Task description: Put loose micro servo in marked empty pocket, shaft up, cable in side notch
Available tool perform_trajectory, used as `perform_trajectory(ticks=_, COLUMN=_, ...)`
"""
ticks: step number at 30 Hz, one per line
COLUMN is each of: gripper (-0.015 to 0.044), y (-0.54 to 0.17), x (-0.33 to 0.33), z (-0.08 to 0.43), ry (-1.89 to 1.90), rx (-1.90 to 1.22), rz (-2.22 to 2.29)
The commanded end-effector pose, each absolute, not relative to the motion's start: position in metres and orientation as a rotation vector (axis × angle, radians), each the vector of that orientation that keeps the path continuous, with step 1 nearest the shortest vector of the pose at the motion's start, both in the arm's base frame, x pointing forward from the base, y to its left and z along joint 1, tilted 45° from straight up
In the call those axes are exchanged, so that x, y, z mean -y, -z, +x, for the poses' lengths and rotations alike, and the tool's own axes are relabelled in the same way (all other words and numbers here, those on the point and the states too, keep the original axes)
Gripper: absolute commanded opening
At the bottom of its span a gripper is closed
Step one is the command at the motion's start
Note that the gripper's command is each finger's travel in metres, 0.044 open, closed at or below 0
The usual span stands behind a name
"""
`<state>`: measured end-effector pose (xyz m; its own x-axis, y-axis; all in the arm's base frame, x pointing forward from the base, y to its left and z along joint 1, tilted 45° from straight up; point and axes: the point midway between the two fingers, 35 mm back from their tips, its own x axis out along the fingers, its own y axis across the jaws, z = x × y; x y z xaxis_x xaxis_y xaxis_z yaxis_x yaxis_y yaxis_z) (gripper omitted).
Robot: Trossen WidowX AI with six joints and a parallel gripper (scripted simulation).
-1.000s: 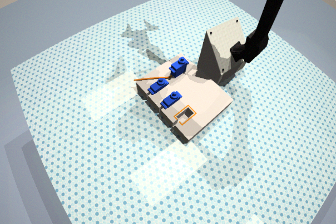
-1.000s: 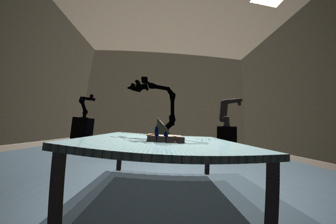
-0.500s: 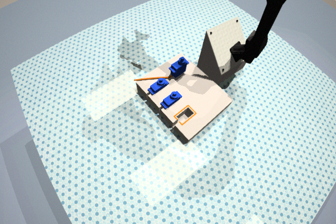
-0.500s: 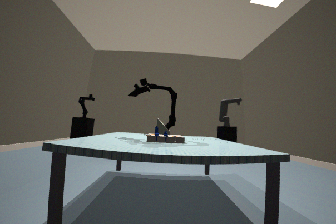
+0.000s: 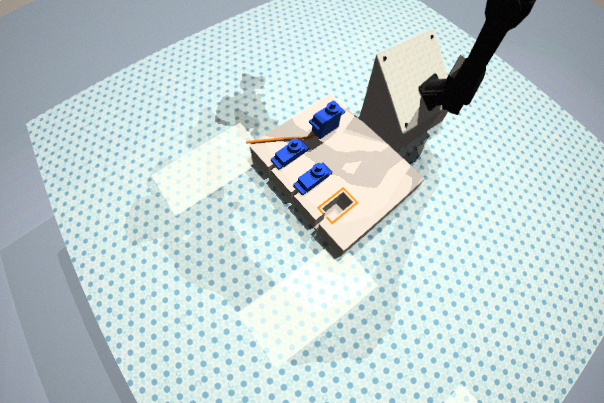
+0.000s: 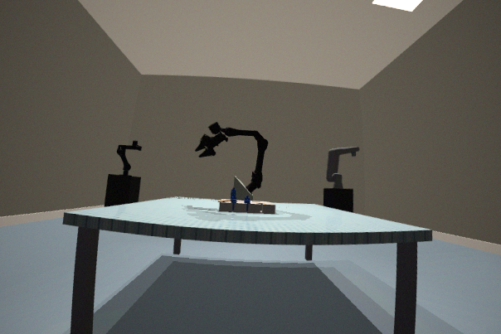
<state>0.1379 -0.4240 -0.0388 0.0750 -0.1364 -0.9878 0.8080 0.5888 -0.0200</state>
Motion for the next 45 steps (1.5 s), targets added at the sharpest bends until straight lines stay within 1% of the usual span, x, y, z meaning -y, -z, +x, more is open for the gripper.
perform_trajectory(ticks=1, gripper=0.044, y=0.04, x=0.395, z=0.155, ry=0.639, rx=-1.351, rz=0.639)
perform_trajectory(ticks=15, gripper=0.044, y=0.039, x=0.289, z=0.207, ry=0.111, rx=-1.42, rz=0.612)
perform_trajectory(ticks=32, gripper=0.044, y=0.011, x=0.157, z=0.233, ry=-0.487, rx=-1.38, rz=0.625)
perform_trajectory(ticks=39, gripper=0.044, y=0.009, x=0.146, z=0.235, ry=-0.532, rx=-1.371, rz=0.629)
perform_trajectory(ticks=45, gripper=0.044, y=0.026, x=0.13, z=0.238, ry=-0.533, rx=-1.37, rz=0.63)
